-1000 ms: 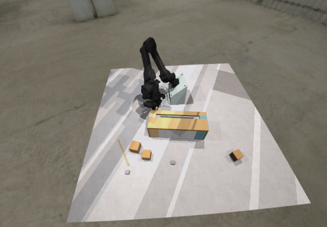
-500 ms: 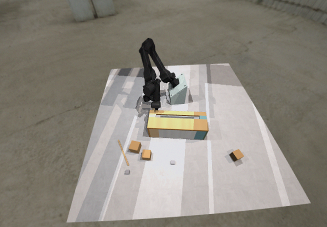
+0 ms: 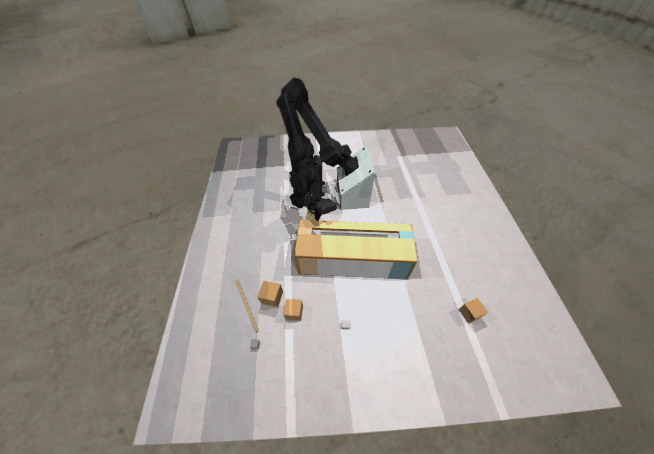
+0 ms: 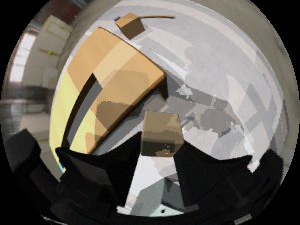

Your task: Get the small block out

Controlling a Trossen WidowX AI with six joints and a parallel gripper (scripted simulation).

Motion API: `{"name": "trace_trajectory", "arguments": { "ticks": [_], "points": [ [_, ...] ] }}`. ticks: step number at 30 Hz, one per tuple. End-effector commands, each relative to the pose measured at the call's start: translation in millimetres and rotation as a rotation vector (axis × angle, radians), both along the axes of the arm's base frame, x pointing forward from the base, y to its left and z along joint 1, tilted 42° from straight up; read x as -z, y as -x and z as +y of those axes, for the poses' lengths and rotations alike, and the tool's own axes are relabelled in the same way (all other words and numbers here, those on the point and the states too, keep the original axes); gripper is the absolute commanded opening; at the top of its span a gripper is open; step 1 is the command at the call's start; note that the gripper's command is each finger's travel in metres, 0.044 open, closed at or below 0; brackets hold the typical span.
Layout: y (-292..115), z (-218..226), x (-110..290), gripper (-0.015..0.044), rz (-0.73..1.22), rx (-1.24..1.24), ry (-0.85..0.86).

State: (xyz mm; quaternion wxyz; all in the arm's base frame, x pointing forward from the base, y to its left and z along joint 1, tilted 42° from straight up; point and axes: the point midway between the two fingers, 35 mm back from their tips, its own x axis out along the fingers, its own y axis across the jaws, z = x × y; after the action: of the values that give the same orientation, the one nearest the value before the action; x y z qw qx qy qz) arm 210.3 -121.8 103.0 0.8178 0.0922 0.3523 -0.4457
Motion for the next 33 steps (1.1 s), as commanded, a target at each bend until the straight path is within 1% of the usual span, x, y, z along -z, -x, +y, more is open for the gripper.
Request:
{"name": "trace_trajectory", "arguments": {
  "ticks": [1,33],
  "points": [
    [-0.6,2.5,-2.0,0.0,0.107,-0.101,0.065],
    [-3.8,26.4,-11.1,0.0,0.998,-0.921,0.57]
  ]
}}
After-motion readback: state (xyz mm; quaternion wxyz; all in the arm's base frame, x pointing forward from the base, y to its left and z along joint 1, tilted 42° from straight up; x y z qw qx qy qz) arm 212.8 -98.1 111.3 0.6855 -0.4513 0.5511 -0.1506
